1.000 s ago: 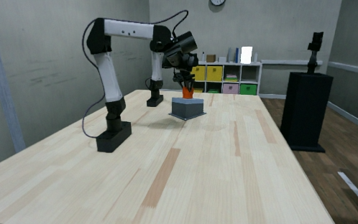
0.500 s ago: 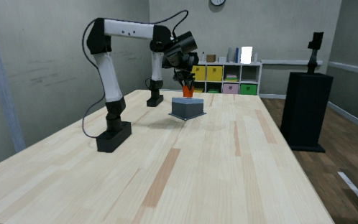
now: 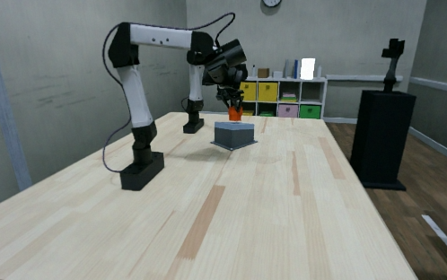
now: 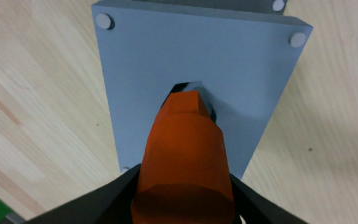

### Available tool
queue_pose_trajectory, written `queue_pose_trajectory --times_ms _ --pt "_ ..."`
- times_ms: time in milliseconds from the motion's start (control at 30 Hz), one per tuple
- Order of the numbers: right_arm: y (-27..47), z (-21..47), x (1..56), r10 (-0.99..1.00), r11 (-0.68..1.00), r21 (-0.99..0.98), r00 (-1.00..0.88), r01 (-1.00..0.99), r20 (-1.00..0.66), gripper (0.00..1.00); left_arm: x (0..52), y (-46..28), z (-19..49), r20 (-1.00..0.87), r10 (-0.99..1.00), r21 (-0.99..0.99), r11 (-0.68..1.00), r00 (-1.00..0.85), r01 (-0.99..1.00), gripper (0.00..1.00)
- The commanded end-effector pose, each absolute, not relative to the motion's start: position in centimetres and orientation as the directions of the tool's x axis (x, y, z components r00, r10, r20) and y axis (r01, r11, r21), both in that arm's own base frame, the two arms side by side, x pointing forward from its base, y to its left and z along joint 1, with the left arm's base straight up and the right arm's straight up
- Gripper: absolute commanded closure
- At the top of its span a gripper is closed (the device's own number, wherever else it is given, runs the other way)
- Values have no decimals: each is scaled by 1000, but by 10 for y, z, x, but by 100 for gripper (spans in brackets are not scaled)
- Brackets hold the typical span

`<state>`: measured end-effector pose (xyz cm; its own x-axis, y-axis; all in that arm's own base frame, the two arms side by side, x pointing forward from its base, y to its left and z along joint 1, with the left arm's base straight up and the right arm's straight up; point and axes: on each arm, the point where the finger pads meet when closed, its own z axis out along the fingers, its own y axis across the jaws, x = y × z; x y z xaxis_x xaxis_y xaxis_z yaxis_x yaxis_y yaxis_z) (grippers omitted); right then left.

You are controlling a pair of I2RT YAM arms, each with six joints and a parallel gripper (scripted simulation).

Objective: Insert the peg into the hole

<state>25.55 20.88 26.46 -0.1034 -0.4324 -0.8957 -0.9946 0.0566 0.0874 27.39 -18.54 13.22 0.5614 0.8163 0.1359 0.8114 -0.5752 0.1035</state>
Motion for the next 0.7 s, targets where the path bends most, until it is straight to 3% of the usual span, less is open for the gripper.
queue_pose_trajectory --times_ms 0,667 --pt "212 280 258 -415 41 46 -59 -998 -908 0 281 -186 149 133 823 152 -567 552 809 60" --pt "212 280 258 -415 41 46 -59 -998 -908 0 279 -189 131 144 824 145 -566 549 812 60"
